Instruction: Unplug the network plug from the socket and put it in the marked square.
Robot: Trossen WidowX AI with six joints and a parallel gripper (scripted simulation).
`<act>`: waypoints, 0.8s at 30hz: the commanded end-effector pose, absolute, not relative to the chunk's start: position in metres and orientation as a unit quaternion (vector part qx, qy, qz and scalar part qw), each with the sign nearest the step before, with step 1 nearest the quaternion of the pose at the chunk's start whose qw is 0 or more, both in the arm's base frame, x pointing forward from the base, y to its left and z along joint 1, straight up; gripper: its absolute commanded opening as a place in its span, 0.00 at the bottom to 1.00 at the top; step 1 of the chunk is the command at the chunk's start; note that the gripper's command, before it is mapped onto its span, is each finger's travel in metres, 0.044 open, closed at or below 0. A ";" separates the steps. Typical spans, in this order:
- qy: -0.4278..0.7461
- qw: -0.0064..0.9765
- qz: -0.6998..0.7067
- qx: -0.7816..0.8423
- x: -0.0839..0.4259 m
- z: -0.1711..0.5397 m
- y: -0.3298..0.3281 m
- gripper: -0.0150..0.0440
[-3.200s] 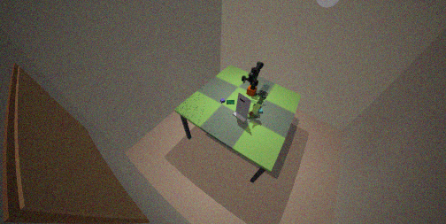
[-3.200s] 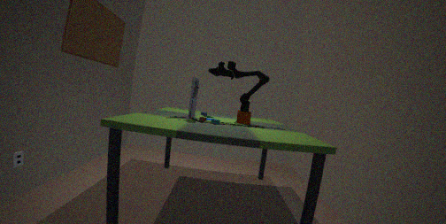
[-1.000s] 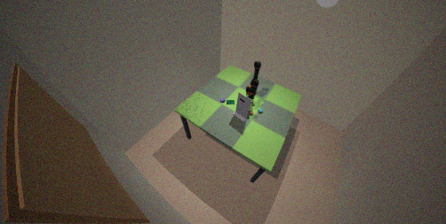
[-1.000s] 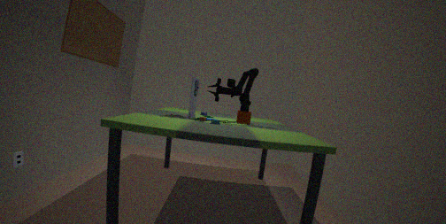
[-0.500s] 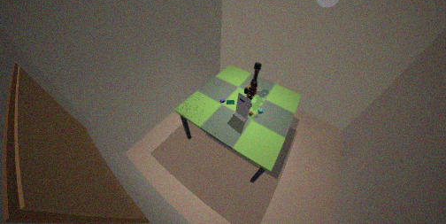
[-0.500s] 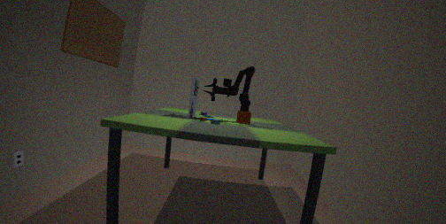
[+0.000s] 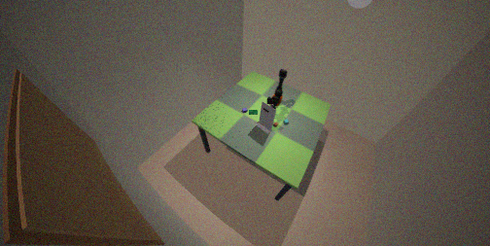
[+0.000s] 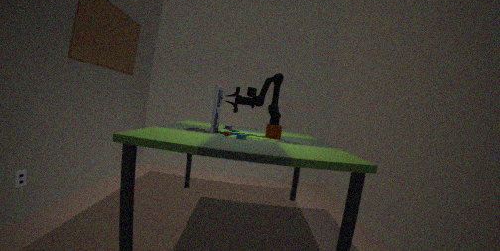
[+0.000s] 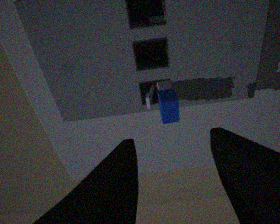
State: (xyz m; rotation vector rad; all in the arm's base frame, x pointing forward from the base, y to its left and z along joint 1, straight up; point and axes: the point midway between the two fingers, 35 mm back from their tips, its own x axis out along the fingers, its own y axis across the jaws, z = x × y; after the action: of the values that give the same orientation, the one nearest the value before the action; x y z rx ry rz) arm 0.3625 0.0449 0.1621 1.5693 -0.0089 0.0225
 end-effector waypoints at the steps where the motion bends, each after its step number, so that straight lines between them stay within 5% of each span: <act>1: -0.006 0.705 0.012 0.709 0.370 0.164 0.043 0.52; 17: -0.006 0.705 0.013 0.709 0.393 0.163 0.036 0.52; 24: -0.006 0.705 0.013 0.709 0.393 0.163 0.036 0.44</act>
State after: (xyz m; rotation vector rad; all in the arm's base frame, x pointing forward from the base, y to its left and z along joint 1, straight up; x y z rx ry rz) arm 0.3916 0.0353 0.1618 1.5687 -0.0118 0.0220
